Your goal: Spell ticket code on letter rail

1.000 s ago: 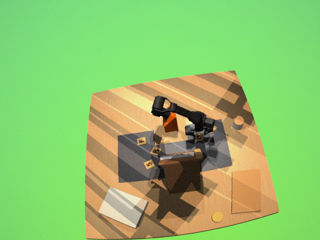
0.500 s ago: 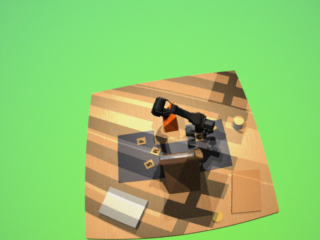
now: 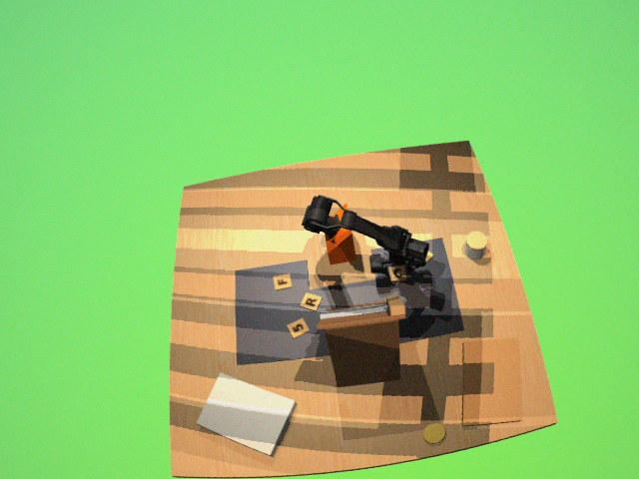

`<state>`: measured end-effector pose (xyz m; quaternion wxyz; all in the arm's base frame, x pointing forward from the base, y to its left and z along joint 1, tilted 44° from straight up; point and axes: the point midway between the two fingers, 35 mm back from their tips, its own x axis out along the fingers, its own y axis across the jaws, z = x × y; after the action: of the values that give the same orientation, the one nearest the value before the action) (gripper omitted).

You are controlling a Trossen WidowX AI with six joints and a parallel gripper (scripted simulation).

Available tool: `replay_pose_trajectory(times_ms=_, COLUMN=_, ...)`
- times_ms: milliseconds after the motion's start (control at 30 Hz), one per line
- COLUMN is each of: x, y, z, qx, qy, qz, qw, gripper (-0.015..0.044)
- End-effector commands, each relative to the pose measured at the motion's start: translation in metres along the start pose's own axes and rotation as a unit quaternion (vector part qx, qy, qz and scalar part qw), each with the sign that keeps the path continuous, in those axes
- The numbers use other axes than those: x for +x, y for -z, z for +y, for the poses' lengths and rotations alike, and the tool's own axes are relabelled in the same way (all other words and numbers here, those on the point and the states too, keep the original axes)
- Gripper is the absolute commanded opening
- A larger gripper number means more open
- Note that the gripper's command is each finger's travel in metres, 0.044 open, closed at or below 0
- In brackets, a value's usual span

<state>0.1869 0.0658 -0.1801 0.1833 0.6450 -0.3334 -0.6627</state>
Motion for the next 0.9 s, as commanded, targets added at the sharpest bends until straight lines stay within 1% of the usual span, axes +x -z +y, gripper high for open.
replay_pose_trajectory(times_ms=0, x=0.0010, y=-0.0003, z=0.0015, qx=-0.004, qy=-0.003, qz=0.002, qw=1.000, gripper=0.0340)
replay_pose_trajectory(times_ms=833, x=0.0015, y=-0.0003, z=0.0015, qx=-0.004, qy=-0.003, qz=0.002, qw=1.000, gripper=0.0340)
replay_pose_trajectory(times_ms=867, x=0.0010, y=-0.0002, z=0.0009, qx=-0.002, qy=-0.002, qz=0.001, qw=1.000, gripper=0.0333)
